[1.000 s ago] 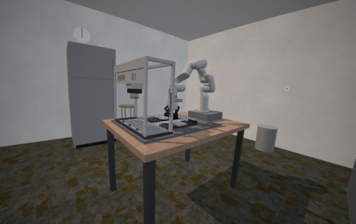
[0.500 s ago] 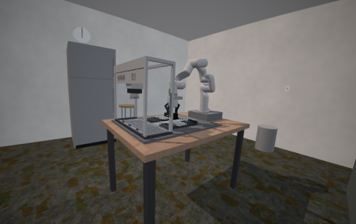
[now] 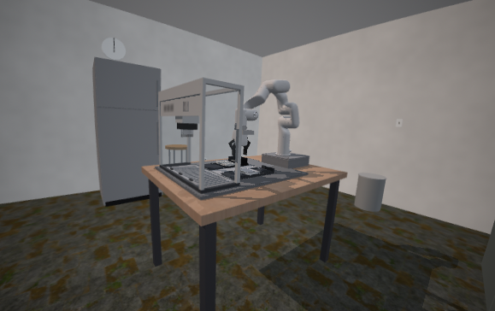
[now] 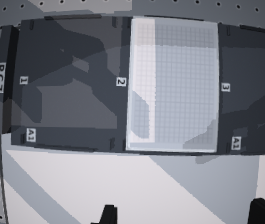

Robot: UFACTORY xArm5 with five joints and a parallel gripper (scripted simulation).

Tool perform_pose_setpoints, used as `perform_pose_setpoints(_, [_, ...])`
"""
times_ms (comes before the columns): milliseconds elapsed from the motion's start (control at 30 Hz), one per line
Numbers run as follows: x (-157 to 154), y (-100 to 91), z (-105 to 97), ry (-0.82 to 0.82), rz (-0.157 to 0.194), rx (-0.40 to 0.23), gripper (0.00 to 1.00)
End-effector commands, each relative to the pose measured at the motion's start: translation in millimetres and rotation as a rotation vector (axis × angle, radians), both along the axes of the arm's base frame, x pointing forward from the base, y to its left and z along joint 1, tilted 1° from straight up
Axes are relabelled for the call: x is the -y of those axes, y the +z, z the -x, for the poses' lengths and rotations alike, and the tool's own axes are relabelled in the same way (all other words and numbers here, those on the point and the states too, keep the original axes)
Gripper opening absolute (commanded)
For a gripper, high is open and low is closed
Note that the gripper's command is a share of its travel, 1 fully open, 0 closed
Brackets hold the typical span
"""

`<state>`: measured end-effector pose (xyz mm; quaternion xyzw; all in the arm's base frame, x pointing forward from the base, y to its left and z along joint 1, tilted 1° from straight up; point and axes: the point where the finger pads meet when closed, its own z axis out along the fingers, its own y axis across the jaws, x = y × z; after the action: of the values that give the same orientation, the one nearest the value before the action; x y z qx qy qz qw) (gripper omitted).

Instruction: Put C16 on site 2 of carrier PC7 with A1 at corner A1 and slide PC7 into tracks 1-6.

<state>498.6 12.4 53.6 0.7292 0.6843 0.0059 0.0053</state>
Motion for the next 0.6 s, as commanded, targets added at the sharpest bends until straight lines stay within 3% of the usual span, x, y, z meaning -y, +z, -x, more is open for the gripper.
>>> perform_pose_setpoints(0, [-0.1,8.9,-1.2,0.000,0.000,0.004,1.00])
perform_pose_setpoints(200, [-0.1,18.8,-1.1,0.000,0.000,0.004,1.00])
perform_pose_setpoints(567, [-10.1,18.7,-1.7,0.000,-0.001,0.004,1.00])
